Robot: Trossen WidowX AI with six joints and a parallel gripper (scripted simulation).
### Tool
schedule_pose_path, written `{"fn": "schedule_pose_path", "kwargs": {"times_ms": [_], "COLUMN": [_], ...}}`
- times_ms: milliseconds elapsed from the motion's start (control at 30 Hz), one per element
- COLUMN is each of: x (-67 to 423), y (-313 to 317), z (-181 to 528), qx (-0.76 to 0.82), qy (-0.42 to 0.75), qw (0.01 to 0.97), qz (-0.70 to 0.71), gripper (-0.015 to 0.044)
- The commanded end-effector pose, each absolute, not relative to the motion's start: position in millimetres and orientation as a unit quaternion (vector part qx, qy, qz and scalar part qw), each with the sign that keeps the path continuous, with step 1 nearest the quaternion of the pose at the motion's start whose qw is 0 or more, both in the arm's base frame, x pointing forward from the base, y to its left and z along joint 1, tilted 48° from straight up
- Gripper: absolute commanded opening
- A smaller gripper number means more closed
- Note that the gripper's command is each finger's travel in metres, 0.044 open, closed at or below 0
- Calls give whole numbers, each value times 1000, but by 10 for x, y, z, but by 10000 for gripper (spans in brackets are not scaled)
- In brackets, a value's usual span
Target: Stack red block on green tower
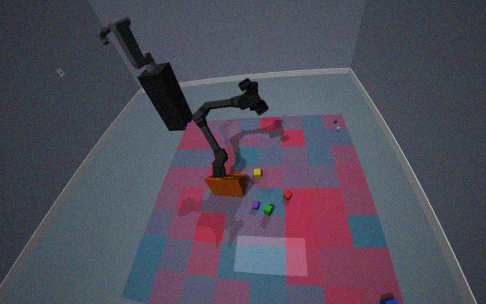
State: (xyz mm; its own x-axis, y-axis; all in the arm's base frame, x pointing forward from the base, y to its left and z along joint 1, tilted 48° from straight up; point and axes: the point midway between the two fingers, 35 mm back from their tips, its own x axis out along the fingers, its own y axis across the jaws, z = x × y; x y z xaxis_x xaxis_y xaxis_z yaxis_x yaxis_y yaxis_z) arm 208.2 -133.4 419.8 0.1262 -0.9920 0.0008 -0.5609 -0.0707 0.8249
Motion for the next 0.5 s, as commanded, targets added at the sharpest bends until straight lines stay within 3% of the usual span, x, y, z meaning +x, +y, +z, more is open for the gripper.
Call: {"fn": "schedule_pose_path", "kwargs": {"times_ms": [0,467], "x": [2101,3505], "y": [-1335,-1348], "z": [4193,3264], "qx": [663,569], "qy": [-581,-210], "qw": [355,649], "qz": [-310,-459], "gripper": [426,440]}}
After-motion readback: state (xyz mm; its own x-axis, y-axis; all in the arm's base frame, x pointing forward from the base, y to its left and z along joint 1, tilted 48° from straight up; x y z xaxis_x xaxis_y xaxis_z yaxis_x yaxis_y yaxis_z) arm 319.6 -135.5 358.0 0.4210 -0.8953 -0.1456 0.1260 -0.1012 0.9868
